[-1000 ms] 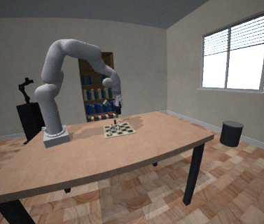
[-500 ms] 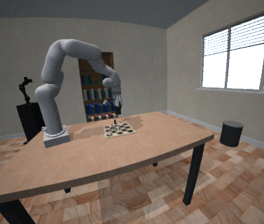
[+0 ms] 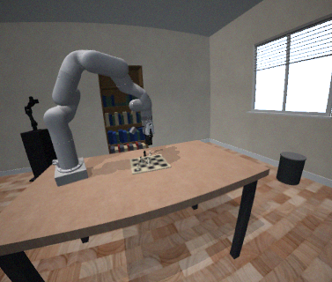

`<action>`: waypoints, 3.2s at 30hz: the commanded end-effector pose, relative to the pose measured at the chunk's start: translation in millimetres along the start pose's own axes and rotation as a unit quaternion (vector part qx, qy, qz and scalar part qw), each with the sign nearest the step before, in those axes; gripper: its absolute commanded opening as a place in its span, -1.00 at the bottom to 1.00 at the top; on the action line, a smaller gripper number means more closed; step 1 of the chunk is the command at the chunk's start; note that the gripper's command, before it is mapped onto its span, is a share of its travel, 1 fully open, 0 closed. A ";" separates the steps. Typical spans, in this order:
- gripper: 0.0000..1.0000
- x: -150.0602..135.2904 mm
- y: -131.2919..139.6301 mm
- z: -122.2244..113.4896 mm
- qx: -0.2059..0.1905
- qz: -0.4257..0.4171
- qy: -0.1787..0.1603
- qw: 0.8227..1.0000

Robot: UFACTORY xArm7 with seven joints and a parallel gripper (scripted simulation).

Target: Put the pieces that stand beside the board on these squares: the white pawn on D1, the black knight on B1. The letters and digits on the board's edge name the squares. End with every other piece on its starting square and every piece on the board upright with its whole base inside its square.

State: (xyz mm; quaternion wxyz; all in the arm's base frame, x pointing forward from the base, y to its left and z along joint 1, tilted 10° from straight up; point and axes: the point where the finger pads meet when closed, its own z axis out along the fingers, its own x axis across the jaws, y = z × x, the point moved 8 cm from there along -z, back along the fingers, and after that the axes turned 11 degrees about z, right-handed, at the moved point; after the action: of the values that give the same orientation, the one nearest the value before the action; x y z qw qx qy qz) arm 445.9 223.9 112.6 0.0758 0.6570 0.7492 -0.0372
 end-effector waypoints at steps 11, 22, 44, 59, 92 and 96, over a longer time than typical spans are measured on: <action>-0.31 0.7 1.2 15.4 -0.002 0.000 0.001 1.000; -0.31 0.8 1.3 32.0 -0.002 0.000 0.001 1.000; -0.31 0.9 1.4 42.6 -0.002 0.000 0.001 1.000; -0.31 0.9 1.4 42.6 -0.002 0.000 0.001 1.000; -0.31 1.6 2.9 42.6 -0.002 0.000 0.001 1.000; -0.31 1.7 3.0 42.6 -0.002 0.000 0.001 1.000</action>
State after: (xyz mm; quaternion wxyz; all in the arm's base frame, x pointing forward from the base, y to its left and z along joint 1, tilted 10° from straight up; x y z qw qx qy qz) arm 450.3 218.2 68.8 0.0758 0.6570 0.7492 -0.0373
